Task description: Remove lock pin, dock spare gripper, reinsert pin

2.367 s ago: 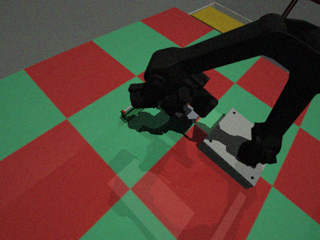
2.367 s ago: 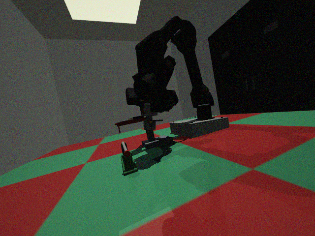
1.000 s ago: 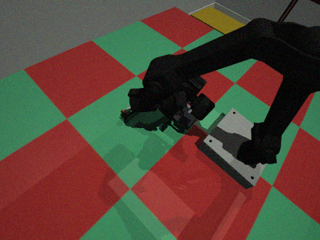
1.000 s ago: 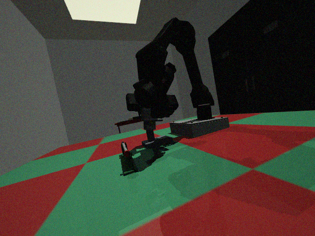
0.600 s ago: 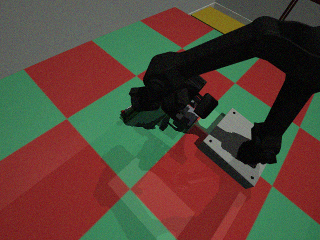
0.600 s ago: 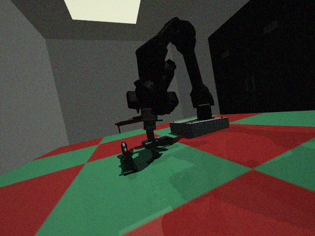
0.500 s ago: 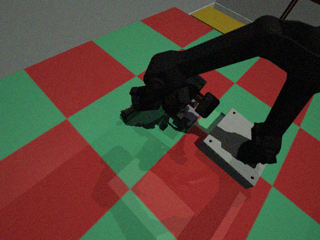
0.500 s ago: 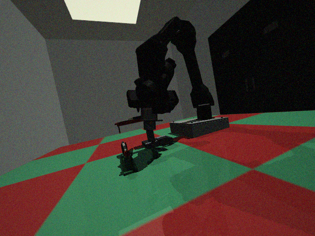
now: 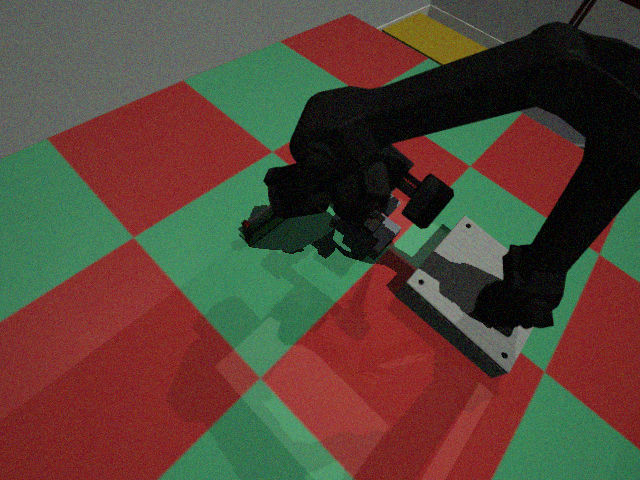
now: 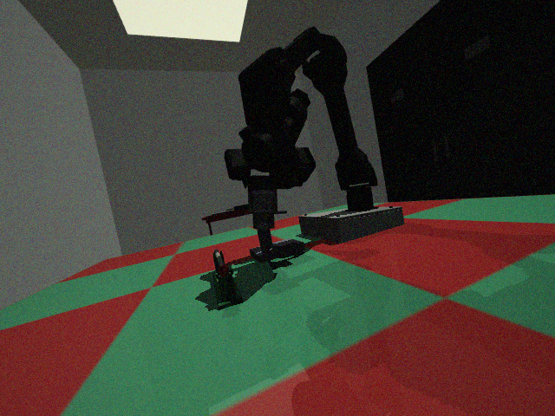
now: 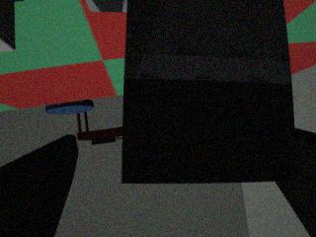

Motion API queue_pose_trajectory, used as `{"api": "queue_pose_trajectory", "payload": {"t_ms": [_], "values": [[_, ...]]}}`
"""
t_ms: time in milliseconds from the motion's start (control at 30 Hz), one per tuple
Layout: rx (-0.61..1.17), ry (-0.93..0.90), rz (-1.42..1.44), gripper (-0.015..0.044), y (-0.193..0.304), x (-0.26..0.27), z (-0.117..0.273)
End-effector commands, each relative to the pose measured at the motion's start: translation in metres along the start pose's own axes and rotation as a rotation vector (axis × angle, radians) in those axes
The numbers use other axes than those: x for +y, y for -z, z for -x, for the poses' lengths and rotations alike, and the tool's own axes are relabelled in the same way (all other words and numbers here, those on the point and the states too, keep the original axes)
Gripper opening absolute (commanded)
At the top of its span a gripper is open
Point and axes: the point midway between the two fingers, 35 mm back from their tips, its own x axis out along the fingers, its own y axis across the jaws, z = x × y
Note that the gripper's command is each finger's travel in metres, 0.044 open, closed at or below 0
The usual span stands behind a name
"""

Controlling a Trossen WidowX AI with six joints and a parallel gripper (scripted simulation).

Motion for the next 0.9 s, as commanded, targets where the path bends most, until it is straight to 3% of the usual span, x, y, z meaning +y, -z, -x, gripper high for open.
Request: {"api": "queue_pose_trajectory", "payload": {"t_ms": [0, 867], "values": [[-0.005, 0.005, -0.007, 0.0440, 0.008, 0.000, 0.004], [-0.067, 0.095, -0.005, 0.0440, 0.047, 0.005, 0.019]]}}
